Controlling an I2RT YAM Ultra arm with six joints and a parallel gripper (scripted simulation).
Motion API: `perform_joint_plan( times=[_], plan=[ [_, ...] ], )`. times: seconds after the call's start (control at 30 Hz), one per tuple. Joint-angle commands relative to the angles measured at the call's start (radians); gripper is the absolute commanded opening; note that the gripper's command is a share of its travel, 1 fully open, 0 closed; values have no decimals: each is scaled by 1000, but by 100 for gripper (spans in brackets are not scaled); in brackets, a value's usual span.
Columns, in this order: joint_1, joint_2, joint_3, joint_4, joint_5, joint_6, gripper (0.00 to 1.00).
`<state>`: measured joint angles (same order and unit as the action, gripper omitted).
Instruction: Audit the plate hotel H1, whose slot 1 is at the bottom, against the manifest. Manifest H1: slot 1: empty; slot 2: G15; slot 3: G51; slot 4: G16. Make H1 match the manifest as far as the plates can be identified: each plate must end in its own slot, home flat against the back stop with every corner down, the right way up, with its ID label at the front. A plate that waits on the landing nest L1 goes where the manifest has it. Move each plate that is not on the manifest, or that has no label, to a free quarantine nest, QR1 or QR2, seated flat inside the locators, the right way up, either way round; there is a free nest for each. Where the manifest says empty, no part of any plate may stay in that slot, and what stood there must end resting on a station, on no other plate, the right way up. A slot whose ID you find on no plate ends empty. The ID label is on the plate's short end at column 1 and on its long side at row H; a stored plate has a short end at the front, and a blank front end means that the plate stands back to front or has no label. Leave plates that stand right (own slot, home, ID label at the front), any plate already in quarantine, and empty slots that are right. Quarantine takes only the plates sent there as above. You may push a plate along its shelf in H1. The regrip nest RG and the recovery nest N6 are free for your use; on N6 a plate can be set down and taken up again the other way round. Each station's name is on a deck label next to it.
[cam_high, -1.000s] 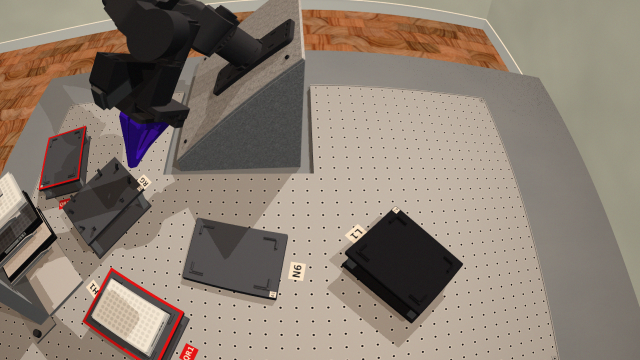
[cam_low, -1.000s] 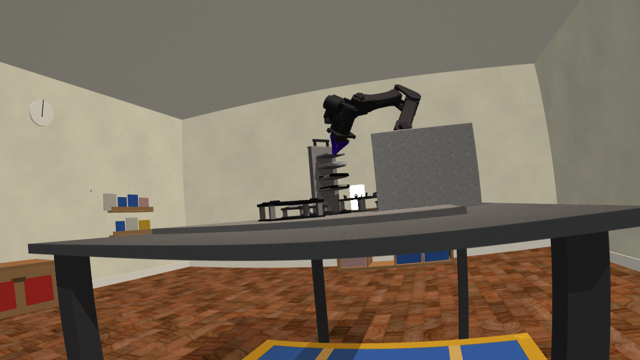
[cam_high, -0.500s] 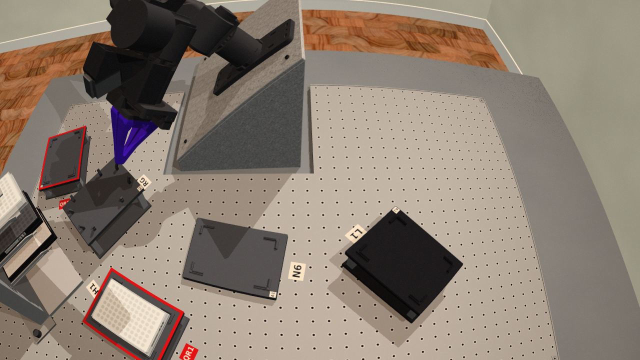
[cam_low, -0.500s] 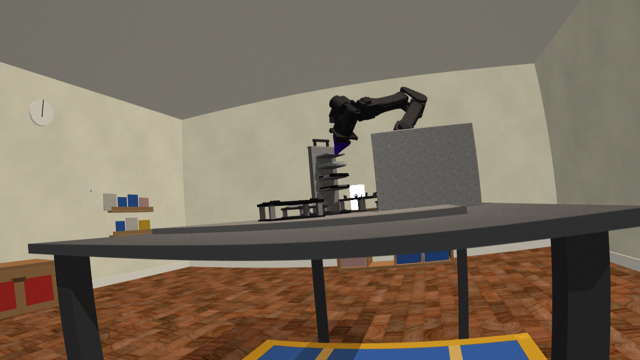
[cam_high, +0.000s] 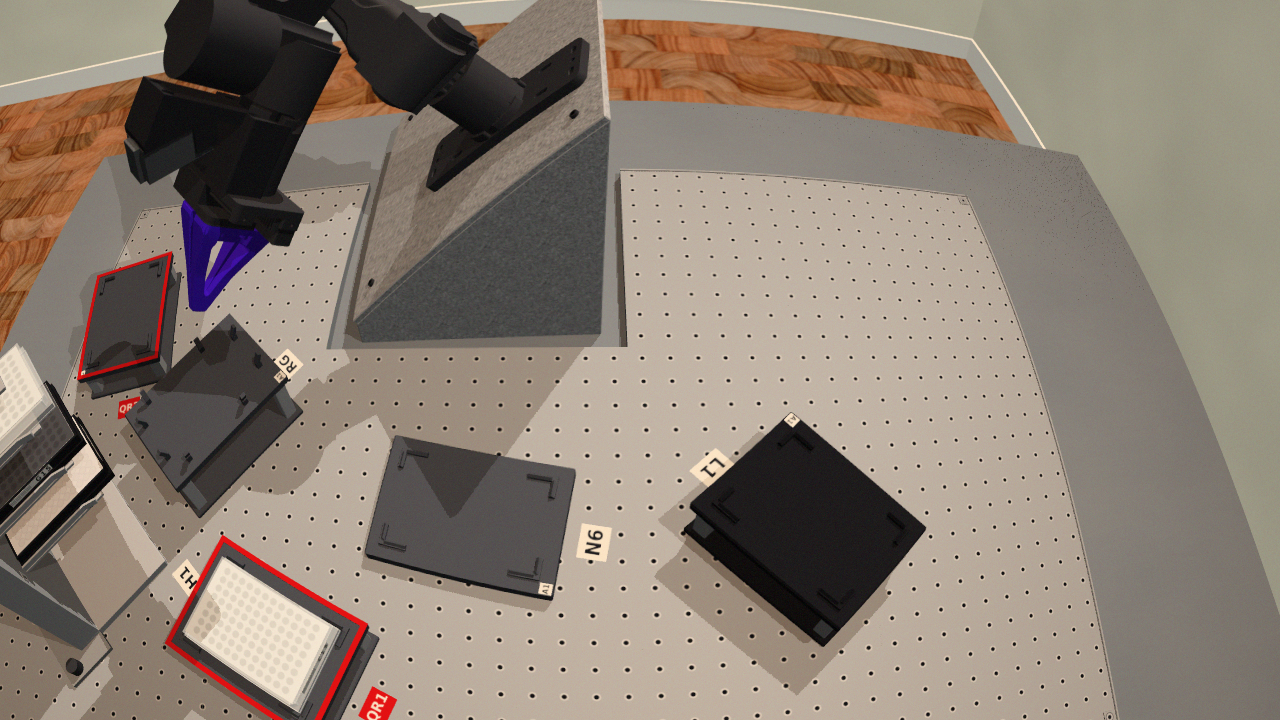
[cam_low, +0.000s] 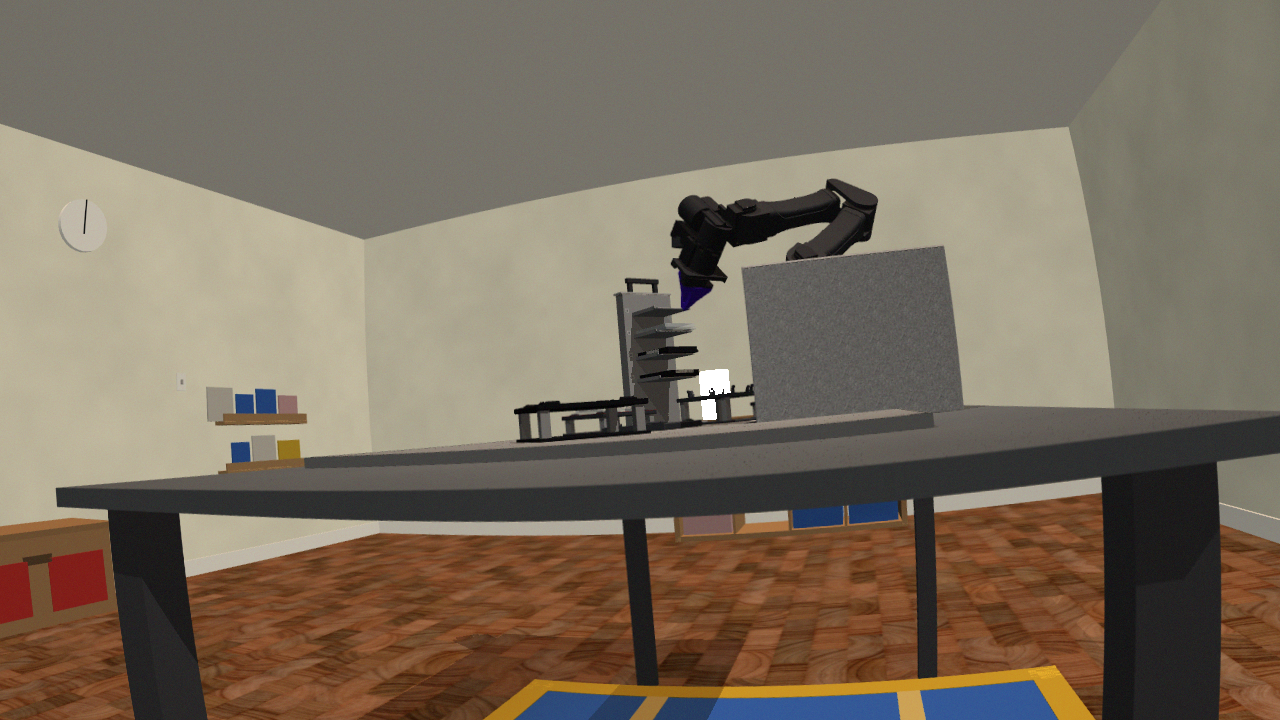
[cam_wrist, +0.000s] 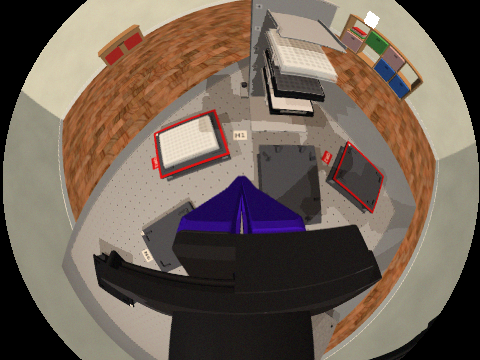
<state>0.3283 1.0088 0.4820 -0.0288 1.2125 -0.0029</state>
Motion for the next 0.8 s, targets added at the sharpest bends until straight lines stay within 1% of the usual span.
perform_joint_plan(
  times=[0.0,0.3,0.37,0.57,0.77],
  plan=[
    [-15,-49,1,-7,-33,-66,0],
    [-104,-190,1,-60,-111,-162,0],
    [-104,-190,1,-60,-111,-162,0],
    [-176,-273,12,-102,-178,-221,0],
    [-262,-343,31,-145,-258,-276,0]
  ],
)
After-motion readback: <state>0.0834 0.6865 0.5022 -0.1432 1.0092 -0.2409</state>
